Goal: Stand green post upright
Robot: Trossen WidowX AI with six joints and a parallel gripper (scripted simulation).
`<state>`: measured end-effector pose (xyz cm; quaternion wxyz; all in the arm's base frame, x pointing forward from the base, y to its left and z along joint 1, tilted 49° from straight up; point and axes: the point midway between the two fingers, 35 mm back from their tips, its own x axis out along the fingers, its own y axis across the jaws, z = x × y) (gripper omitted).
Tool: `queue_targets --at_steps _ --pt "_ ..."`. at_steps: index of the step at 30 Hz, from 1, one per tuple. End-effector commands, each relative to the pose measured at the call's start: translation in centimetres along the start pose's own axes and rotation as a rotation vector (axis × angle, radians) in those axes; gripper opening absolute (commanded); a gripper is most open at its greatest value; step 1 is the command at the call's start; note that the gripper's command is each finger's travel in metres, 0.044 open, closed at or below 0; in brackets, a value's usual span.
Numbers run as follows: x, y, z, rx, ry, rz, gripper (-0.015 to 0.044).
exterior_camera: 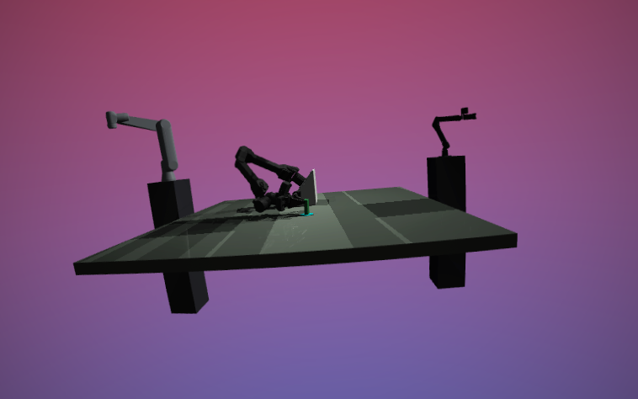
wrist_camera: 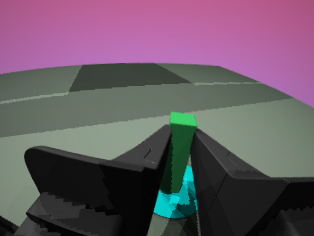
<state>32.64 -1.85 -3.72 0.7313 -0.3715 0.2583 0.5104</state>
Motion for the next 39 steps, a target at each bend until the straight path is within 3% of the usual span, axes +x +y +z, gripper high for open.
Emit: queue_targets --at_steps 1,16,29,34,39 --pt "0.0 -0.2 0.0 -0.007 -0.002 -0.004 0.0023" --pt "0.0 -0.2 0.0 -0.007 -0.002 -0.004 0.0400" --pt "-1.1 0.0 8.3 -0.021 -0.012 -0.014 0.0400" --pt "-1.1 0.1 8.8 -0.016 -0.006 -0.007 0.0400" --pt "1.4 0.9 8.3 0.156 0.273 0.169 0.0400"
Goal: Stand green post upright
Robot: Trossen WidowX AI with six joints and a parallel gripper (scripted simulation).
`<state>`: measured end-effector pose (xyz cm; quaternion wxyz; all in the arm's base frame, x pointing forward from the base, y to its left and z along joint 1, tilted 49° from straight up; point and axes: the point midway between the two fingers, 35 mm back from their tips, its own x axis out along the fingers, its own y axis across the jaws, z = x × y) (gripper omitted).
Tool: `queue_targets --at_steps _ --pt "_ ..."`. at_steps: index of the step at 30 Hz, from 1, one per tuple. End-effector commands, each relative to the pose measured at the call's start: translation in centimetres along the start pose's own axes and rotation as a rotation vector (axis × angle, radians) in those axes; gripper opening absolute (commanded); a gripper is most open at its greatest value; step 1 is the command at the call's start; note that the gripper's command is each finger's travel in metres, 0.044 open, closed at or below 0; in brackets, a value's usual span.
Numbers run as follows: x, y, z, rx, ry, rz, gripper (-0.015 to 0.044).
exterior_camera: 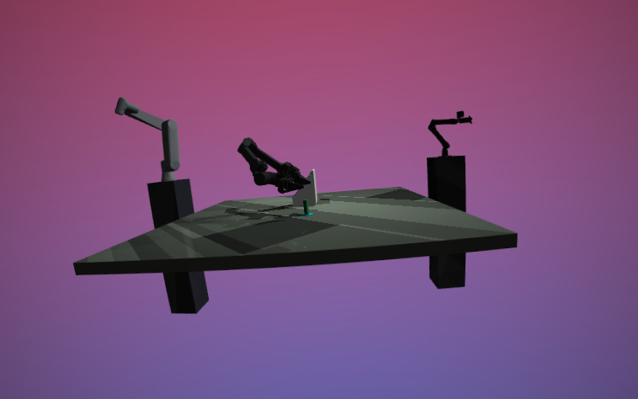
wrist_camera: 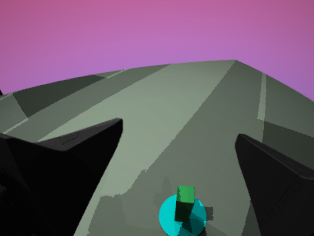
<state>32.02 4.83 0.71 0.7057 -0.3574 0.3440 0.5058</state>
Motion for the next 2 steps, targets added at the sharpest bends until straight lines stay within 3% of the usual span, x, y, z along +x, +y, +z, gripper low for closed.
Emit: queue_targets --at_steps 1,2 --pt "1.66 0.30 0.45 0.095 0.218 0.105 0.0400" --pt "1.98 0.49 0.46 0.121 0.293 0.129 0.0400"
